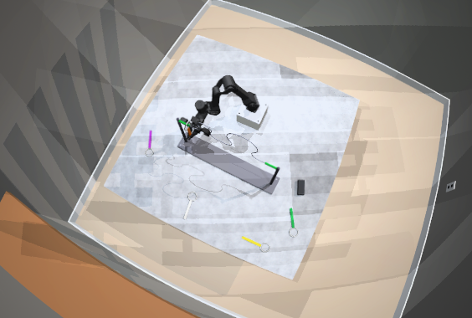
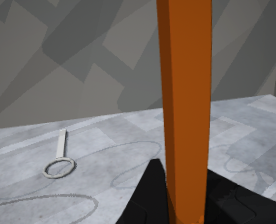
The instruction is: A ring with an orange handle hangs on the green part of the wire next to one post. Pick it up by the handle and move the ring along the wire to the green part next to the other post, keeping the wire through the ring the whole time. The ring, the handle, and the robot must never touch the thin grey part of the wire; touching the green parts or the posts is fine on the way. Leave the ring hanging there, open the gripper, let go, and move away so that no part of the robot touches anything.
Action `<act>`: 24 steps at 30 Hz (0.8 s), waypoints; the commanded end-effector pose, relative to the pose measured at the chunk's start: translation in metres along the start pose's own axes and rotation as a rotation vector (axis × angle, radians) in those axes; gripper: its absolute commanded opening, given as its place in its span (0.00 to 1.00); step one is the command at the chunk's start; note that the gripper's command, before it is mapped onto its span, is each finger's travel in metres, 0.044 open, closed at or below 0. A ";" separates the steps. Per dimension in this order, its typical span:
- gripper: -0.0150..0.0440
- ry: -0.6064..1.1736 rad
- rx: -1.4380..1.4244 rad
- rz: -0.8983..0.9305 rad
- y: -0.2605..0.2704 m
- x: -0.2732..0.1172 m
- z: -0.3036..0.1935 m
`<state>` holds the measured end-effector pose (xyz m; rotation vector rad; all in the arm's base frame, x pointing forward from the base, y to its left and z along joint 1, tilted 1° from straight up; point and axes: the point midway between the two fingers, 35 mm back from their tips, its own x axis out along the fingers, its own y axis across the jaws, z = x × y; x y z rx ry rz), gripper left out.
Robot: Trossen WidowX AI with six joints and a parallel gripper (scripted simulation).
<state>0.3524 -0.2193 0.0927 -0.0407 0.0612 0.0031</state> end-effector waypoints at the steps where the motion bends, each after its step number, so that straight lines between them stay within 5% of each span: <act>1: 0.00 0.000 -0.001 -0.001 0.000 0.000 0.001; 24: 0.00 -0.002 0.002 -0.008 0.000 -0.001 0.017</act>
